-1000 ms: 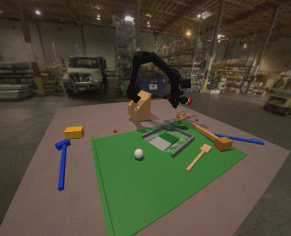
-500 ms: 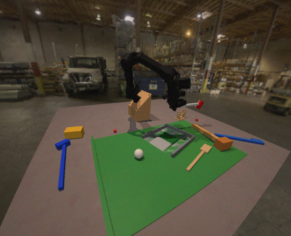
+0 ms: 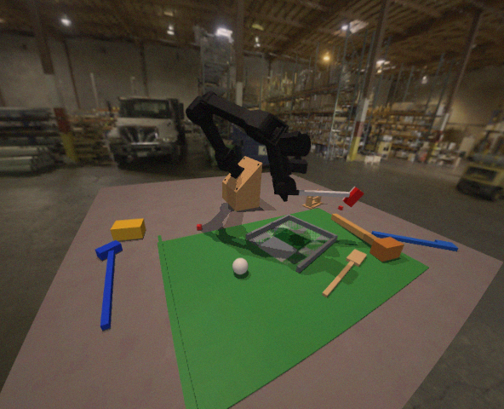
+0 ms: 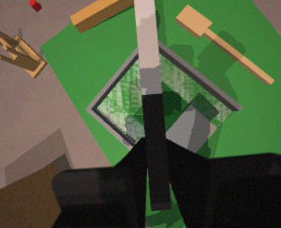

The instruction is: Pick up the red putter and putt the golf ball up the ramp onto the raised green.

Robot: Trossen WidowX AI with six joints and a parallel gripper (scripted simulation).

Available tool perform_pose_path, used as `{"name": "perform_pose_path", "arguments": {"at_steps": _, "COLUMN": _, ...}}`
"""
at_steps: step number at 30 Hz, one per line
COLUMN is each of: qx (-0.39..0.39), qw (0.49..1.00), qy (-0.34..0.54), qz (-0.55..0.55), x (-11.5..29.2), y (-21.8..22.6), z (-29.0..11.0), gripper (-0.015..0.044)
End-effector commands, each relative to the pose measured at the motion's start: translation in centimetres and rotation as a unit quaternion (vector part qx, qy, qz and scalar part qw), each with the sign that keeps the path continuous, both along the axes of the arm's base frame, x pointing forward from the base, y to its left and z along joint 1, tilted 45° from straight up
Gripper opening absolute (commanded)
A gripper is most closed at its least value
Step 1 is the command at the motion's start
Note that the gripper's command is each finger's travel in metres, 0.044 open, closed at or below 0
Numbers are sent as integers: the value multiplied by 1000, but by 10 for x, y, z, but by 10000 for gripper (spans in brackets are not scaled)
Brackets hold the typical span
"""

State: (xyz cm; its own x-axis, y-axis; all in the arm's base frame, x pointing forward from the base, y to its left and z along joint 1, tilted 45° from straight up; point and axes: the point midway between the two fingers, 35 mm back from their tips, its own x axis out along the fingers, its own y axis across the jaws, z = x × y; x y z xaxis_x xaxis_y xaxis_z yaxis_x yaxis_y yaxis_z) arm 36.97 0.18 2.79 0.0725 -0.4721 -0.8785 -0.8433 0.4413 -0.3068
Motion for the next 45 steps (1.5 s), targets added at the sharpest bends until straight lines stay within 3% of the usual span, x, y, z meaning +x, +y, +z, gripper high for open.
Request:
{"name": "perform_pose_path", "arguments": {"at_steps": 1, "qx": -9, "qw": 998, "qy": -36, "qz": -43, "x": 3, "y": -31, "z": 29, "gripper": 0}}
{"name": "perform_pose_path", "arguments": {"at_steps": 17, "qx": -46, "qw": 975, "qy": -122, "qz": -182, "x": -21, "y": -133, "z": 126, "gripper": 0}}
{"name": "perform_pose_path", "arguments": {"at_steps": 32, "qx": -124, "qw": 915, "qy": -200, "qz": -328, "x": -96, "y": -217, "z": 226, "gripper": 0}}
{"name": "perform_pose_path", "arguments": {"at_steps": 45, "qx": -128, "qw": 912, "qy": -203, "qz": -334, "x": -100, "y": -236, "z": 215, "gripper": 0}}
